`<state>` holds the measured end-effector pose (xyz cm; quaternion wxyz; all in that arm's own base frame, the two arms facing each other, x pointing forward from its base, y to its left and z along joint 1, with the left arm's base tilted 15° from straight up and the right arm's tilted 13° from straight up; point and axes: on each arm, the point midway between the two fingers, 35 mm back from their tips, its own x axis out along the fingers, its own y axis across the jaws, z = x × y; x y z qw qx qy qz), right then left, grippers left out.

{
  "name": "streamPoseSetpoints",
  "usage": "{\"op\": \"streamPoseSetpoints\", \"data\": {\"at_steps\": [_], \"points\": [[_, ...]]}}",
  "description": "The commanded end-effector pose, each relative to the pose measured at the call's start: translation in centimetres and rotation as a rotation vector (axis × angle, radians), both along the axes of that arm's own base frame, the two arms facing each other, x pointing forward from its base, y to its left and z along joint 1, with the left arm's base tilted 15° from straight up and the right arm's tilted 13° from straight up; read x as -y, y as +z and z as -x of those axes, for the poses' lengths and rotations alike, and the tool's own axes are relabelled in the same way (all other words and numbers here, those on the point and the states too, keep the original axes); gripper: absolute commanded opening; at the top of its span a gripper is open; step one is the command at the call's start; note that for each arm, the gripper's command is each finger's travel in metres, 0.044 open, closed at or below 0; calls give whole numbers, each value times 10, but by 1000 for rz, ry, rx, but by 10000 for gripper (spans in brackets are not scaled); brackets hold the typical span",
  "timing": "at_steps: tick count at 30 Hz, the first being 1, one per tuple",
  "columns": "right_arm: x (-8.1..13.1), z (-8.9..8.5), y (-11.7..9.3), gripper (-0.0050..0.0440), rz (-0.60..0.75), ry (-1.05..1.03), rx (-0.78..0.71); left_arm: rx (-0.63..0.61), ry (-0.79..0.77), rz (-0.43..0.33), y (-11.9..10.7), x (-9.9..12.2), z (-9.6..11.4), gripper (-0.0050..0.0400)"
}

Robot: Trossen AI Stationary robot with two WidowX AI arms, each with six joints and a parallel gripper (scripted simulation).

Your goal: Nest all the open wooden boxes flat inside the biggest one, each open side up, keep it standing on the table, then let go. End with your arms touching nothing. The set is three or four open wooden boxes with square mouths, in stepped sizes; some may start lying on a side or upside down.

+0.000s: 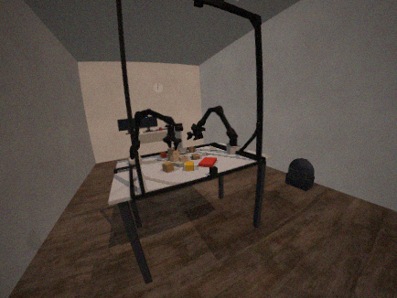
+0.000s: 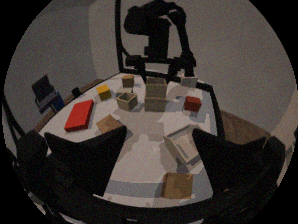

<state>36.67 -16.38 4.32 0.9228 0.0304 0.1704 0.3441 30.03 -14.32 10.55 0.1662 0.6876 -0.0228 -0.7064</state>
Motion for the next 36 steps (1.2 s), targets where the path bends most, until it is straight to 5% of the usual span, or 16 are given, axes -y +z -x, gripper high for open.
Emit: {"op": "streamPoseSetpoints", "data": {"at_steps": [1, 36], "points": [[0, 0, 1, 400, 0, 2, 7, -2, 6, 1, -2, 0, 0, 0], [0, 0, 1, 400, 0, 2, 7, -2, 6, 1, -11, 3, 0, 0]]}}
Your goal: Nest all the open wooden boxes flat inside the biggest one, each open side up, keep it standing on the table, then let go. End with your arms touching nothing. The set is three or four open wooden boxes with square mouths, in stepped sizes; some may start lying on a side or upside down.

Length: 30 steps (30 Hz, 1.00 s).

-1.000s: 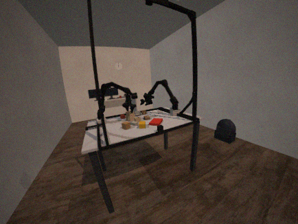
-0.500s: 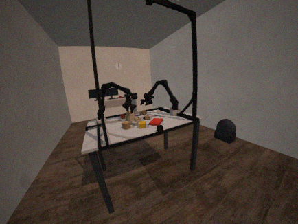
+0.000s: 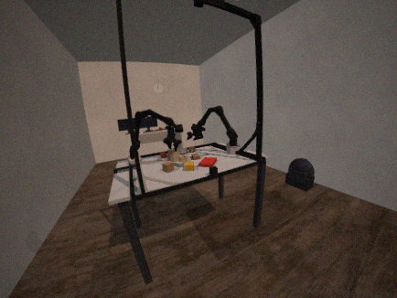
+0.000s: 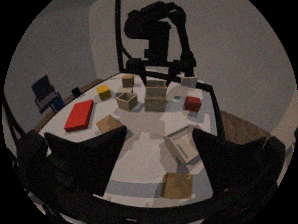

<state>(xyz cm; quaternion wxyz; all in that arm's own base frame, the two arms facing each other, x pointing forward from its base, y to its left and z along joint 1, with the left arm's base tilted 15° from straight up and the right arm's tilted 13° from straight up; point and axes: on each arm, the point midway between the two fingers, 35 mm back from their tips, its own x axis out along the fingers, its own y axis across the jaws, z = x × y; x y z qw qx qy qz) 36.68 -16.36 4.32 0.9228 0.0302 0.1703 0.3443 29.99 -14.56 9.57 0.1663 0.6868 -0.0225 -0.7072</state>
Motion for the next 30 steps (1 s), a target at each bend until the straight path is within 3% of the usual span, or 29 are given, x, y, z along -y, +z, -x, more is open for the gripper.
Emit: {"op": "streamPoseSetpoints", "data": {"at_steps": [1, 30], "points": [[0, 0, 1, 400, 0, 2, 6, 0, 5, 1, -2, 0, 0, 0], [0, 0, 1, 400, 0, 2, 6, 0, 5, 1, -9, 2, 0, 0]]}}
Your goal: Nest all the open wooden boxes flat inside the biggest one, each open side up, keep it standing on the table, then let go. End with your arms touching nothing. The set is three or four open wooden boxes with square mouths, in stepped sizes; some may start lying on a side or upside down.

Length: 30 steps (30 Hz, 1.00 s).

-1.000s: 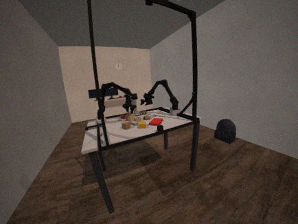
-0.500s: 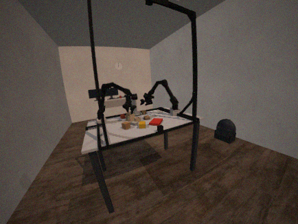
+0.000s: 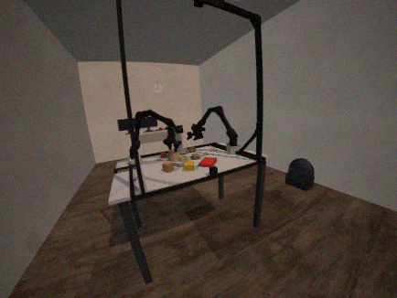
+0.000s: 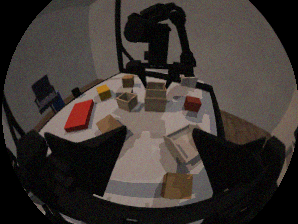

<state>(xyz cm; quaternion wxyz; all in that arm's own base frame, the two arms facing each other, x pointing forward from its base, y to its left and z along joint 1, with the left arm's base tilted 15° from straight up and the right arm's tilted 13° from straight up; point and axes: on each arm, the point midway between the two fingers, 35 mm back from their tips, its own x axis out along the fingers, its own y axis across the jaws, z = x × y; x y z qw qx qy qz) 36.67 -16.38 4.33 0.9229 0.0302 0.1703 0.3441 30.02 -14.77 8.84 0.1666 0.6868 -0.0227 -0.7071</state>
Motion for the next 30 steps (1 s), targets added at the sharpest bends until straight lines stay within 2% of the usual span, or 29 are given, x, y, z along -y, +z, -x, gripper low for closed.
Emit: {"op": "streamPoseSetpoints", "data": {"at_steps": [1, 30], "points": [[0, 0, 1, 400, 0, 2, 6, 0, 5, 0, -2, 0, 0, 0], [0, 0, 1, 400, 0, 2, 6, 0, 5, 0, -7, 2, 0, 0]]}}
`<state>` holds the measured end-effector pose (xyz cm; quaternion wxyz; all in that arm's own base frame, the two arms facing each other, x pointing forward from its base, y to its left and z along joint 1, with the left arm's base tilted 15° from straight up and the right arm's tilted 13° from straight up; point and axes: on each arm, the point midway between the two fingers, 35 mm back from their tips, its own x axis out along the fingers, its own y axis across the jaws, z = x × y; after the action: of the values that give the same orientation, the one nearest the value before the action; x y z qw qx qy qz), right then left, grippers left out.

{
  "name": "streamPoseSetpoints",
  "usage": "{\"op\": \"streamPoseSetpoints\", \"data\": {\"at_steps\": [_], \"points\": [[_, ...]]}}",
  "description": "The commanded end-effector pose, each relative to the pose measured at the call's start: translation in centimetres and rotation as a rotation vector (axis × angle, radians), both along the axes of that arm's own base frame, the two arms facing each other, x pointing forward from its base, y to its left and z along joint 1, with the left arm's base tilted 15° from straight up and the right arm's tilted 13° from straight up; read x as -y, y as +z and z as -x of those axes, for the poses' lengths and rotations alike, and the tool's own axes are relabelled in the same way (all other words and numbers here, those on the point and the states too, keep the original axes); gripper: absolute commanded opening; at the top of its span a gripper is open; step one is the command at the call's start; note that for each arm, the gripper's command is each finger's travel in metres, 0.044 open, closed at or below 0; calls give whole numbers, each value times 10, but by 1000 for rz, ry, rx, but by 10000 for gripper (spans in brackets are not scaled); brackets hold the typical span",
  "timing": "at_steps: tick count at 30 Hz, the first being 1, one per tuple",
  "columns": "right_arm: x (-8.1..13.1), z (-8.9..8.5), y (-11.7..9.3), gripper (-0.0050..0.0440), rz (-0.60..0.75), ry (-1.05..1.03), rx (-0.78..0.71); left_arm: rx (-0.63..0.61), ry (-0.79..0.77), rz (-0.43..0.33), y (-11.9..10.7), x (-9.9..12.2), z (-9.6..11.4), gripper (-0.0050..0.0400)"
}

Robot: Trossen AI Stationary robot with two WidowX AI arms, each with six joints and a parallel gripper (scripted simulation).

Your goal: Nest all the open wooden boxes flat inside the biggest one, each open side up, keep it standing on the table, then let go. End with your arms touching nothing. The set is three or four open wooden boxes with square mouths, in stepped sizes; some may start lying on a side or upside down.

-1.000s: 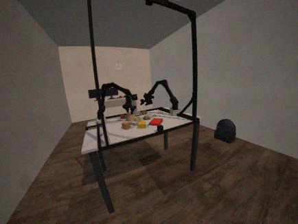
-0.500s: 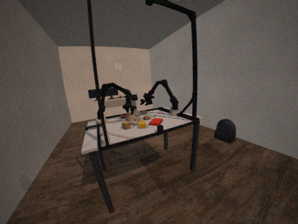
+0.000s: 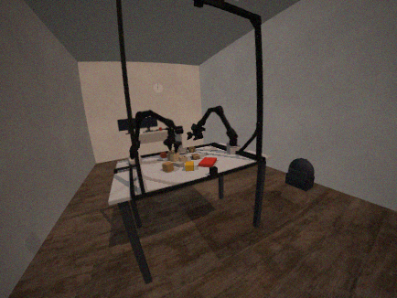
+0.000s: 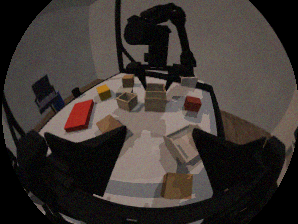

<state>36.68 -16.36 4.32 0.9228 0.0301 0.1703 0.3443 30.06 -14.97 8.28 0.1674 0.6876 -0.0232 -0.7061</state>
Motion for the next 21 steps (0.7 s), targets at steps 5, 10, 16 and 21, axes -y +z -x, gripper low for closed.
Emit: {"op": "streamPoseSetpoints", "data": {"at_steps": [5, 10, 16, 21], "points": [[0, 0, 1, 400, 0, 2, 6, -3, 4, -1, -3, 0, 1, 0], [0, 0, 1, 400, 0, 2, 6, -3, 4, -1, -4, 1, 1, 0], [0, 0, 1, 400, 0, 2, 6, -3, 4, -1, -5, 1, 1, 0], [0, 0, 1, 400, 0, 2, 6, -3, -1, -1, -4, 1, 1, 120]]}}
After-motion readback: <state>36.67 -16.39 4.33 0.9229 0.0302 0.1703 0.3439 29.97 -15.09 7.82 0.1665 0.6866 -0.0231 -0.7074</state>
